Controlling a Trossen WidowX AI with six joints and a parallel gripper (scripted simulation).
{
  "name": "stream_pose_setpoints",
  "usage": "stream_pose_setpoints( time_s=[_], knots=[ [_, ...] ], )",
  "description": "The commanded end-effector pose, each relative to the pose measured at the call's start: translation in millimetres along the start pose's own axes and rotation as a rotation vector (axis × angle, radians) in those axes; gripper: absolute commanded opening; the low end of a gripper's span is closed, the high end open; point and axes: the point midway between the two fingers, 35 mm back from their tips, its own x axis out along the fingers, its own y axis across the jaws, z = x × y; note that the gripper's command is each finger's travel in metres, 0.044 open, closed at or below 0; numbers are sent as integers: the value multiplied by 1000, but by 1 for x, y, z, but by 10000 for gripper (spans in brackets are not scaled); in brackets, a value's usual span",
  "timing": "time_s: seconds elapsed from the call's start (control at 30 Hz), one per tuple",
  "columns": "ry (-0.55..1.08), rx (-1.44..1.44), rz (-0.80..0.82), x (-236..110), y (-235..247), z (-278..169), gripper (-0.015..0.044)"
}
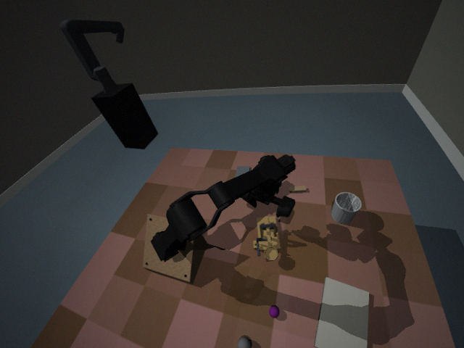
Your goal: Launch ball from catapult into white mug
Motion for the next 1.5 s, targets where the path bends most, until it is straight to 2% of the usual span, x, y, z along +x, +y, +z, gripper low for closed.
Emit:
stream_pose_setpoints(
  time_s=[0.0, 0.3, 0.53, 0.7, 1.47],
  knots=[
    [-1, -140, 4, -1, 1, 0, 440],
    [-1, -447, 4, -1, 1, 0, 440],
    [-1, -475, 4, 0, 1, 0, 440],
    [0, -580, 3, 44, 1, -1, 440],
    [1, -585, 3, 74, 0, -1, 440]
  ],
)
